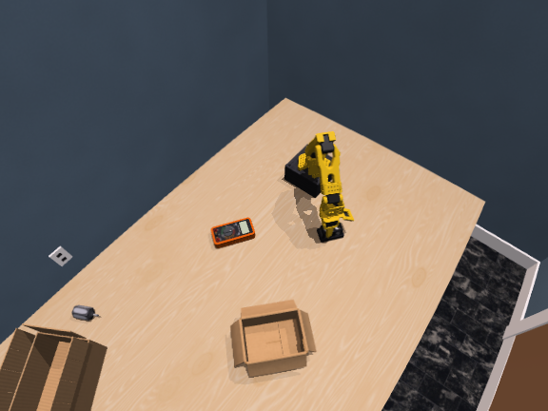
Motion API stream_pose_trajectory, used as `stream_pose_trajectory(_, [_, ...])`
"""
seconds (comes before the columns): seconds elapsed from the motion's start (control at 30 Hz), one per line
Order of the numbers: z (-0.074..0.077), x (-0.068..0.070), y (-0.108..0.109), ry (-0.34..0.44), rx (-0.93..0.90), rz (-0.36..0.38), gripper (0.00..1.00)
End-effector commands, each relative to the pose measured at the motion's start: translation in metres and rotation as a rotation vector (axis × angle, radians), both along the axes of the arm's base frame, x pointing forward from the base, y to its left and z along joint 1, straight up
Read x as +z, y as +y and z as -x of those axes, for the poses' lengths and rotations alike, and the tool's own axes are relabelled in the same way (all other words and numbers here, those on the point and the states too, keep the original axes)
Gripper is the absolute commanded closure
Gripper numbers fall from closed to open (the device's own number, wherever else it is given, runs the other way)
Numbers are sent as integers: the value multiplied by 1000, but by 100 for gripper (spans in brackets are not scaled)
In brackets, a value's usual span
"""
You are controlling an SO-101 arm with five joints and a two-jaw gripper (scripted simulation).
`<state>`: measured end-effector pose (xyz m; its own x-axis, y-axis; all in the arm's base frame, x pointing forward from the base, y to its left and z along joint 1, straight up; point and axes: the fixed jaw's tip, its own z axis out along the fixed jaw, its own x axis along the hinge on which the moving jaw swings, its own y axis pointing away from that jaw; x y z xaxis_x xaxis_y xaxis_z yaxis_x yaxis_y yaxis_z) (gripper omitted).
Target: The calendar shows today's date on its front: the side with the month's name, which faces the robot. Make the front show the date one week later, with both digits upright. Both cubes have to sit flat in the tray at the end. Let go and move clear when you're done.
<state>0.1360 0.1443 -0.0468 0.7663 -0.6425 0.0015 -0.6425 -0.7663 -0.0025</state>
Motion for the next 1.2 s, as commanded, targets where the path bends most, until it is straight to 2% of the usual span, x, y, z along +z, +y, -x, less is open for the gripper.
stream_pose_trajectory(0.0, [0,-1,-2,9,-17,8,100])
stream_pose_trajectory(1.17, [-1,5,0,9,-17,8,100])
